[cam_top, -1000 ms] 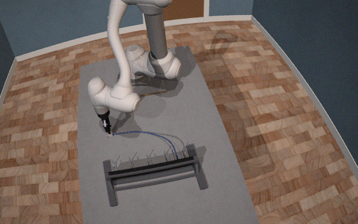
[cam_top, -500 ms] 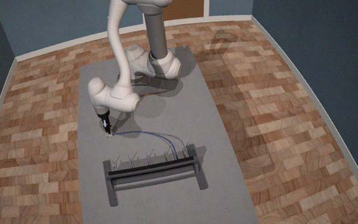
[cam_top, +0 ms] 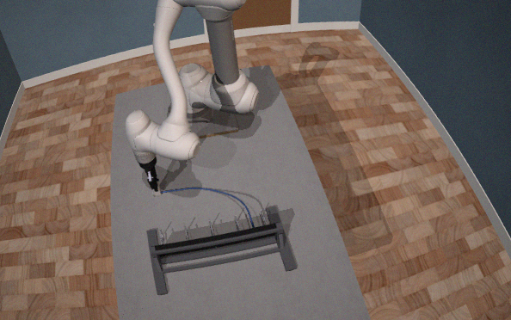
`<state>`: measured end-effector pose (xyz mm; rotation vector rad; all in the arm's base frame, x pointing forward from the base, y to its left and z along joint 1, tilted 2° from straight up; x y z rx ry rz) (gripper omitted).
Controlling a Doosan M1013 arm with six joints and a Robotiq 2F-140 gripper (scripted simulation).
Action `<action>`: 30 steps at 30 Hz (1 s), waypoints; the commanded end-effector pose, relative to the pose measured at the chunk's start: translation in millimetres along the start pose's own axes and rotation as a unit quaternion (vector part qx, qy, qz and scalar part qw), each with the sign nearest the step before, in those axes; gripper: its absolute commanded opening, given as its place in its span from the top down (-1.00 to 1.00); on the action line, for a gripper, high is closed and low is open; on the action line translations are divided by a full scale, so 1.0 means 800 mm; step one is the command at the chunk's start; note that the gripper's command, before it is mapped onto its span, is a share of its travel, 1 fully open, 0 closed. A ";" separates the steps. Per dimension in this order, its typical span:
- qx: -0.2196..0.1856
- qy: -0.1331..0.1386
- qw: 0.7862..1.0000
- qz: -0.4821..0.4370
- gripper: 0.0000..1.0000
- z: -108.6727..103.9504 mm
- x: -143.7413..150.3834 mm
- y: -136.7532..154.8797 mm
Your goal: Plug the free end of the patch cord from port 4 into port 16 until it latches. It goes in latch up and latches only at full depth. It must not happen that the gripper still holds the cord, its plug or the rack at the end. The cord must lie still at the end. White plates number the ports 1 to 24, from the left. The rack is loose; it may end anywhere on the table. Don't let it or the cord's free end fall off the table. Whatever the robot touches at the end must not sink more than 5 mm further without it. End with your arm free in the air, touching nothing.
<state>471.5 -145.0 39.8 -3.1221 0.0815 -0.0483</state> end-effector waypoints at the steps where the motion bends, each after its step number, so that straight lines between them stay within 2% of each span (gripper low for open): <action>1: 0.000 0.000 1.000 0.000 1.00 0.000 0.000 0.000; 30: 0.000 0.000 1.000 0.000 1.00 -0.006 0.000 0.000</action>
Point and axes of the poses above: the point where the finger pads meet when closed, its own z axis out along the fingers, its own x axis across the jaws, y = z × x, the point moved 2 cm from there along -z, back along the fingers, and after that the axes turned 10 degrees about z, right-handed, at the moved point
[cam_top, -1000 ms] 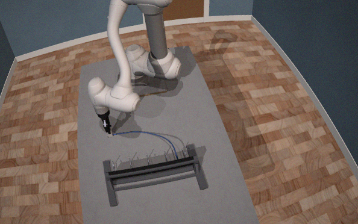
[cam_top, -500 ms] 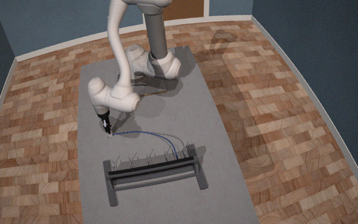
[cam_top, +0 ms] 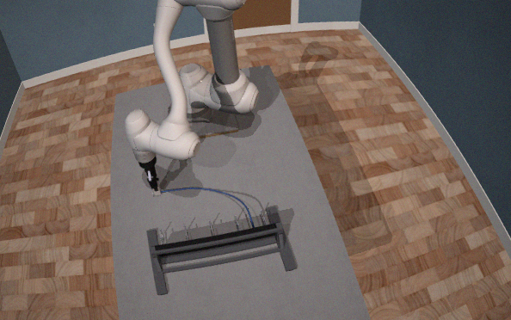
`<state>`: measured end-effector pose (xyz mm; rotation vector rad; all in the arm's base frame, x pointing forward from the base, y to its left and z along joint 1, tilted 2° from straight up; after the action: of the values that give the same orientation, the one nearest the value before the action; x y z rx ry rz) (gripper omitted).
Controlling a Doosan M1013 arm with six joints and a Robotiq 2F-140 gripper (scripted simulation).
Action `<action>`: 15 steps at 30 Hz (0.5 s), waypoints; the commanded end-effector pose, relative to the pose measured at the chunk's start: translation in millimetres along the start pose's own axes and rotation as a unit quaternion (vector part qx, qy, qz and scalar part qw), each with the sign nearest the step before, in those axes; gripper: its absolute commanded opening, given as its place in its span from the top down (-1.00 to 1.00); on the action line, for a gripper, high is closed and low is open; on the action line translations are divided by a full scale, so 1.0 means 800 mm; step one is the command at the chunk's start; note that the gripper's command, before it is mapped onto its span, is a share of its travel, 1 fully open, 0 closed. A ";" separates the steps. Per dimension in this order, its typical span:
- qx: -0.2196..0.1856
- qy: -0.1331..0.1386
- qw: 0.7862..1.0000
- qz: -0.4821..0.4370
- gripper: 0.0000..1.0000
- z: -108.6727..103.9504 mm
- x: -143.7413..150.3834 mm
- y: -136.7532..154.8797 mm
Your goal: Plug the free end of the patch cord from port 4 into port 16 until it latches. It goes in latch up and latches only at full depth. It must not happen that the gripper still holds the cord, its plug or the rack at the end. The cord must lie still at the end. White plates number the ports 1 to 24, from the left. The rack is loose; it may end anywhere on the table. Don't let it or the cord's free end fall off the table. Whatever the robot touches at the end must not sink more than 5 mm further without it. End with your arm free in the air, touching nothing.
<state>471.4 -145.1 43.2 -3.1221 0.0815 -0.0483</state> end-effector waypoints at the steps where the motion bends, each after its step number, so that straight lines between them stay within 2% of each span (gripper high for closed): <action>1: 0.000 0.000 1.000 0.000 1.00 -0.003 0.000 0.000; 15: 0.000 0.000 1.000 0.000 1.00 -0.025 0.000 0.000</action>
<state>470.9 -145.4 59.8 -3.1222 0.0815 -0.0484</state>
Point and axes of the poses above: the point where the finger pads meet when closed, its own z axis out along the fingers, its own x axis across the jaws, y = z × x, the point moved 2 cm from there along -z, back along the fingers, and after that the axes turned 10 degrees about z, right-handed, at the moved point
